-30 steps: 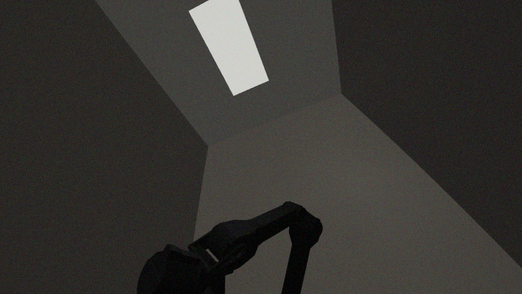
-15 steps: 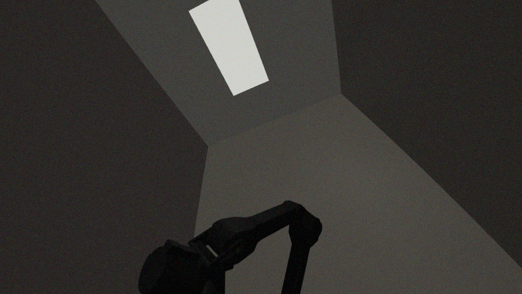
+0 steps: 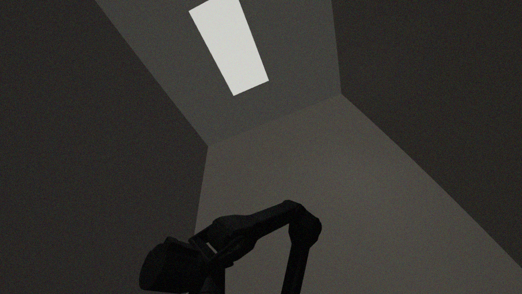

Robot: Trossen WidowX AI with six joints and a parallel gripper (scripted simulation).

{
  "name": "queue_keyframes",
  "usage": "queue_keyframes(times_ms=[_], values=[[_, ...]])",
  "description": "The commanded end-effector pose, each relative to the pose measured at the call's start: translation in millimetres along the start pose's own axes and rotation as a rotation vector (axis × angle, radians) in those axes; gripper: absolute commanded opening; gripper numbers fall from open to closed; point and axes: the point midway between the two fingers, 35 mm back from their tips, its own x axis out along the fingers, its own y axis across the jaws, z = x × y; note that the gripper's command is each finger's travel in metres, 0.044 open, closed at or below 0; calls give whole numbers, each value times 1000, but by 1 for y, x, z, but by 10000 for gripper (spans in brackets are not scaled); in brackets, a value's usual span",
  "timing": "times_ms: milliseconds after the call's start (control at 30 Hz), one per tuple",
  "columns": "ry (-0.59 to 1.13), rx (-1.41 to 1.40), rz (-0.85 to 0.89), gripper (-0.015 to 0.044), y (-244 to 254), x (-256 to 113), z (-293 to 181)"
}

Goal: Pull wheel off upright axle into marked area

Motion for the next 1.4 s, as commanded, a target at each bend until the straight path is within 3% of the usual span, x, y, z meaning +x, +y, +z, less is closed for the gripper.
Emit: queue_keyframes(times_ms=[0,1367], values=[[-4,-4,10,0,2,-5,0],[-2,0,10,0,1,-19,0]])
